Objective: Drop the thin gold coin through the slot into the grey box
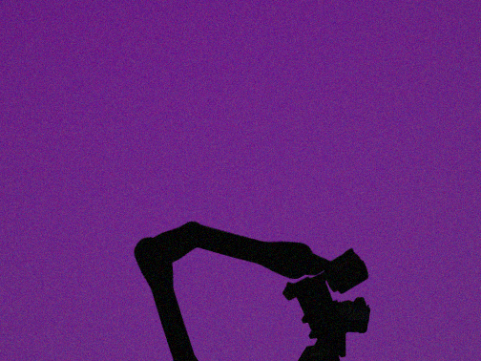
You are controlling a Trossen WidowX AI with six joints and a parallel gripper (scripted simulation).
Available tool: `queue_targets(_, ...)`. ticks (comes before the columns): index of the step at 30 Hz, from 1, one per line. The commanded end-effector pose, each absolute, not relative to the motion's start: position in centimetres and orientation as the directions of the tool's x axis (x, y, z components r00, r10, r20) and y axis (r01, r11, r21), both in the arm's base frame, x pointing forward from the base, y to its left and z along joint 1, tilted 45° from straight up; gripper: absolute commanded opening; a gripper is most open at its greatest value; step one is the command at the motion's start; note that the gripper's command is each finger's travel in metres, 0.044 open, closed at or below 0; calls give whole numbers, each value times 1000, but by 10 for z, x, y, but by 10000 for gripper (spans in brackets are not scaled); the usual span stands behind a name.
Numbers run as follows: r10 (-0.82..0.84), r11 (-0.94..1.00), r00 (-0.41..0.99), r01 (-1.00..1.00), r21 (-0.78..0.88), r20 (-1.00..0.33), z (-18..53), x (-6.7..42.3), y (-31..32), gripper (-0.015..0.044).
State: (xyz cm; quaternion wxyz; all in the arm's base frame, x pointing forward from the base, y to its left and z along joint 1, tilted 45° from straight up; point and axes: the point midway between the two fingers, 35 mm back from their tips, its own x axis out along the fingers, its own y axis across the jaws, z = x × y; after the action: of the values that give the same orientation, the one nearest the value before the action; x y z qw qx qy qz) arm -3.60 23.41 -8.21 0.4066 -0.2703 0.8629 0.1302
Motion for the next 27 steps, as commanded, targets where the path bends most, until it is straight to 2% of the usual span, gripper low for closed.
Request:
queue_targets(1, -309, 917, -430, -371, -146, -848, -72, 26, 244, 161)
queue_targets(7, -283, 958, -312, -40, -286, -907, -52, 106, 230, 161)
queue_targets(13, -316, 887, -185, 291, -359, -930, -30, 178, 202, 161)
queue_targets(20, -419, 651, -53, 678, -340, -906, 5, 259, 143, 161)
queue_targets(27, -586, 292, 48, 944, -155, -809, 59, 321, 60, 161)
